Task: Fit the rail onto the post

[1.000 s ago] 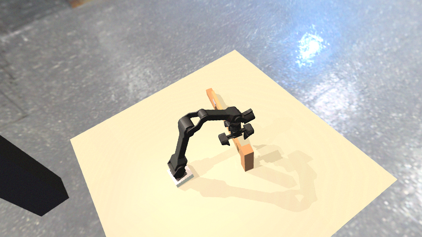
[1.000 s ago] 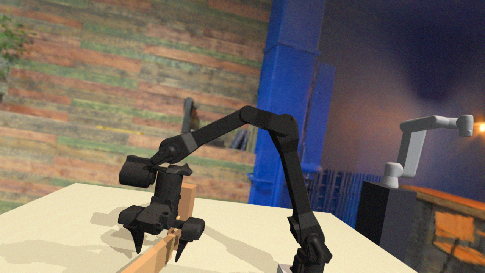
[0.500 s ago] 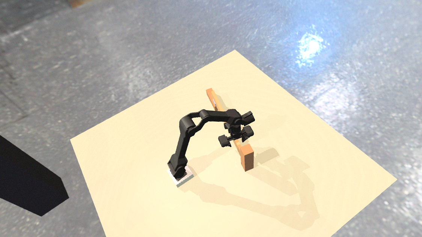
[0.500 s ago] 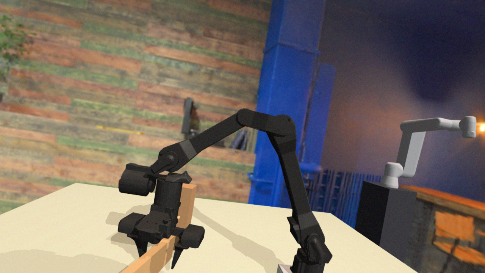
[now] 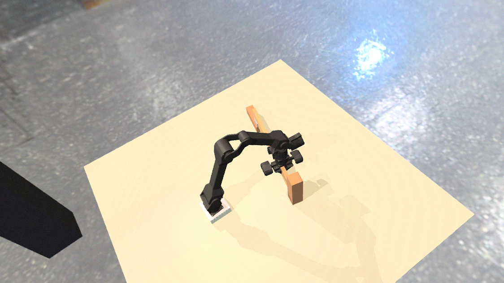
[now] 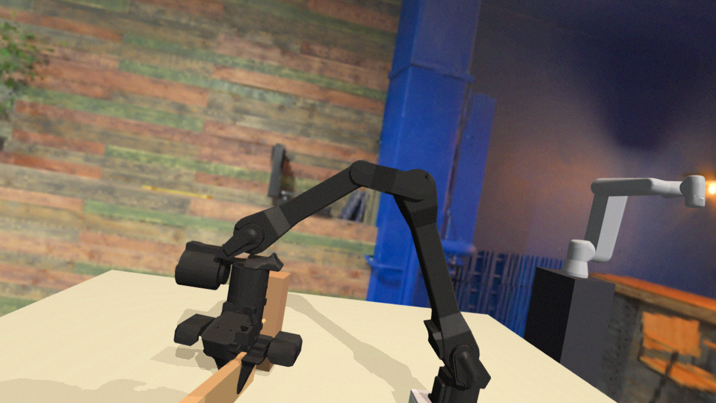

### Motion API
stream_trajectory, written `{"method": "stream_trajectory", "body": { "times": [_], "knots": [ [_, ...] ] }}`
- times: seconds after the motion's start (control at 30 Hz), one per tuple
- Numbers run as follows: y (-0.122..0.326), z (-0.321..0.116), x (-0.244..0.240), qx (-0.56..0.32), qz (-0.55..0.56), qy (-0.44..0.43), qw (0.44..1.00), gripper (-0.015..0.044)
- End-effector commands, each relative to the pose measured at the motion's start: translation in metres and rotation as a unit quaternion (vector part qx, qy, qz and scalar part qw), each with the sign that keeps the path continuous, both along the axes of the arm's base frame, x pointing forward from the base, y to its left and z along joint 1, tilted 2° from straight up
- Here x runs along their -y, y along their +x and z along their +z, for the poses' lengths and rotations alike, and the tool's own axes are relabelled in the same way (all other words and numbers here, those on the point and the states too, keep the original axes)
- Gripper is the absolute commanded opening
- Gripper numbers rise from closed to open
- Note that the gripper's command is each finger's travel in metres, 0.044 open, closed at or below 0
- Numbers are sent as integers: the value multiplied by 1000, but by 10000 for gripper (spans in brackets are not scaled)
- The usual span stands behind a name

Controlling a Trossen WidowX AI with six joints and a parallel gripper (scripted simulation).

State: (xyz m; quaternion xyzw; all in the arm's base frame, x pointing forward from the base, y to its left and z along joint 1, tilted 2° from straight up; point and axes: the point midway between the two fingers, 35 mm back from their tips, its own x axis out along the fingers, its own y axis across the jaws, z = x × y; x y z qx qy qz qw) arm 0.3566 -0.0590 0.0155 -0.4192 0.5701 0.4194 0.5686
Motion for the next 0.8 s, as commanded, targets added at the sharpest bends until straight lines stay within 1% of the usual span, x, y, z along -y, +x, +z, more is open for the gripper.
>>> {"method": "stream_trajectory", "body": {
  "times": [0.0, 0.77],
  "knots": [
    [0, 0, 0, 0, 2, 1, 1000, 0],
    [0, 6, 0, 0, 2, 1, 1000, 0]
  ]
}}
